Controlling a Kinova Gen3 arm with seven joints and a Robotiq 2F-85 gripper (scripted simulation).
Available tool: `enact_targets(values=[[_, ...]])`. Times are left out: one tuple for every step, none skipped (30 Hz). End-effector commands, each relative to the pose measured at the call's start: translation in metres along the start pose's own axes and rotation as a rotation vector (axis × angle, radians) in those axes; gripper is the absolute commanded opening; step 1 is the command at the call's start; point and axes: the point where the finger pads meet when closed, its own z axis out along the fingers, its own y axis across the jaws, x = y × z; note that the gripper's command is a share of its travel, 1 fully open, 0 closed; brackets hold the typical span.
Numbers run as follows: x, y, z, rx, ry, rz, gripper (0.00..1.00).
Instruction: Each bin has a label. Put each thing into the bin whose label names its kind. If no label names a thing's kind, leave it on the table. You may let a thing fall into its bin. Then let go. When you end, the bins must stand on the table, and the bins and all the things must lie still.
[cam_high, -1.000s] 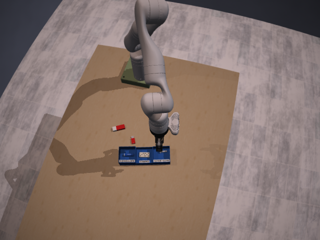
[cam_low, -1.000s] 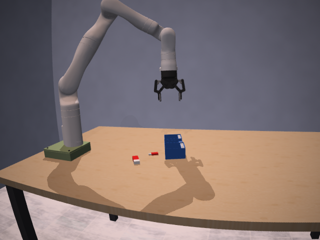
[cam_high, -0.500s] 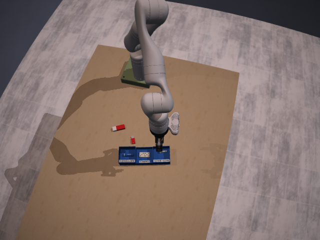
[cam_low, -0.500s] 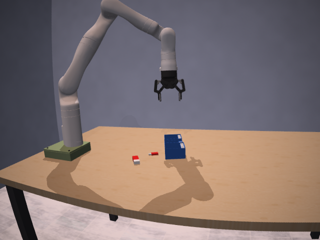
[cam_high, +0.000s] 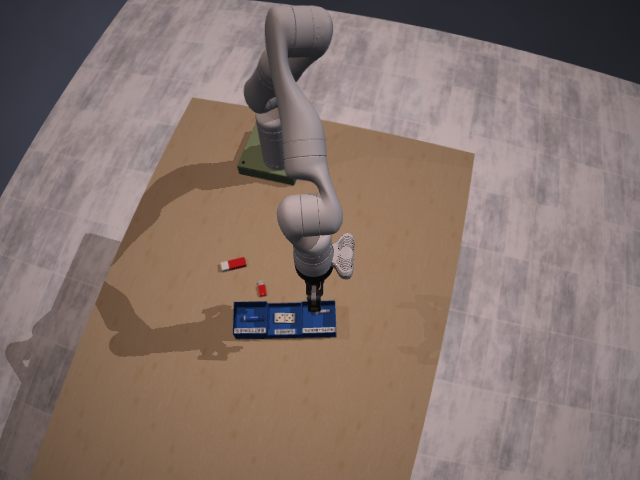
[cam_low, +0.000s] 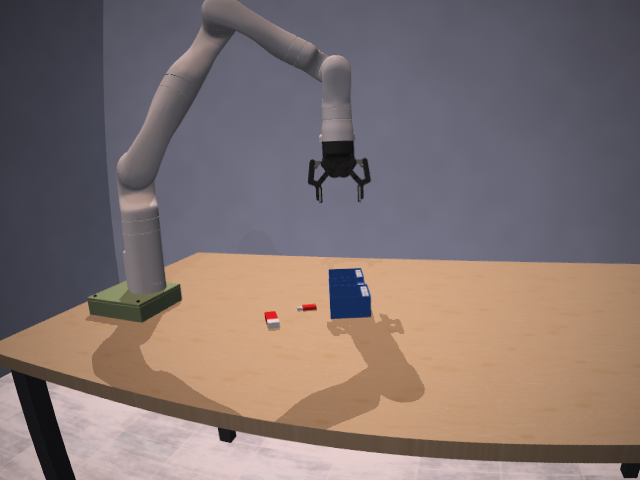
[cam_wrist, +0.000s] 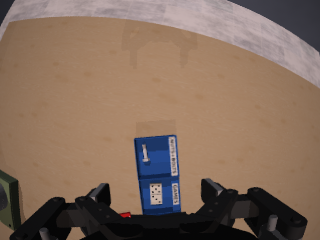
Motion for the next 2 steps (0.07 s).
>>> enact_targets(values=[[0.0001,0.0004,-0.0008,-0.002,0.001,0.000,1.00],[0.0001,0.0004,-0.0008,-0.002,0.001,0.000,1.00]])
